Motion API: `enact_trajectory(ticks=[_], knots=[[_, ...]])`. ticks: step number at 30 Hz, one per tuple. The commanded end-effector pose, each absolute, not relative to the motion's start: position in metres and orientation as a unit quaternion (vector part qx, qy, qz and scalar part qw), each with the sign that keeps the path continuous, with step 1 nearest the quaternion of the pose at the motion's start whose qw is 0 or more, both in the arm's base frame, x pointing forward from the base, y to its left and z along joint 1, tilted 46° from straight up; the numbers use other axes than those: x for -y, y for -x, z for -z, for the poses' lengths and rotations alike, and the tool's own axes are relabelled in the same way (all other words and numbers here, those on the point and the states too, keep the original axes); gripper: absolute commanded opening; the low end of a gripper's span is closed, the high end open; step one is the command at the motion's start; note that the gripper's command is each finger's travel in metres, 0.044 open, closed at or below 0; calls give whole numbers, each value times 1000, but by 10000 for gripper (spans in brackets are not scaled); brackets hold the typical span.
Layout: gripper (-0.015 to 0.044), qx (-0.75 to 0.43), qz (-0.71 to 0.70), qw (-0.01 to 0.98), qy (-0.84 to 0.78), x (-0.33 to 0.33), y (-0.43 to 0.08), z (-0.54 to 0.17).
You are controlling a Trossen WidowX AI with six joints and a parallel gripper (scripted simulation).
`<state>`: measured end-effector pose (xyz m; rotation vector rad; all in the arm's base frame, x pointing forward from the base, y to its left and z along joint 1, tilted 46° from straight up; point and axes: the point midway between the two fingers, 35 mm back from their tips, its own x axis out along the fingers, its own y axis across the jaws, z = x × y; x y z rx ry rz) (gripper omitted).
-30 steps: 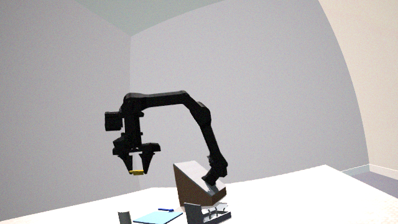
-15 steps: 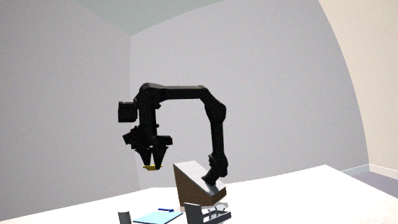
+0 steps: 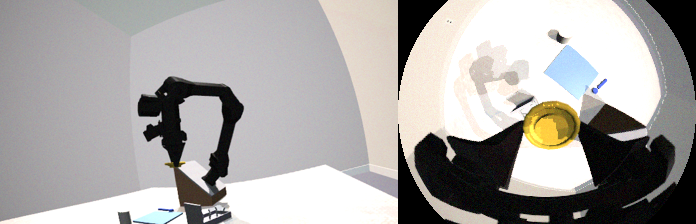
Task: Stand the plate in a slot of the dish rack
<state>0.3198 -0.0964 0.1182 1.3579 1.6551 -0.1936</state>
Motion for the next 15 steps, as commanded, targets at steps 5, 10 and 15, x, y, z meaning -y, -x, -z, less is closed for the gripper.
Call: enact_trajectory(ticks=[5,10,15], knots=[[0,-657,173,393,-619,66,-302,-145],[0,-639,229,339,-651,49,-291,-158],[0,-617,282,282,-679,32,-278,-169]])
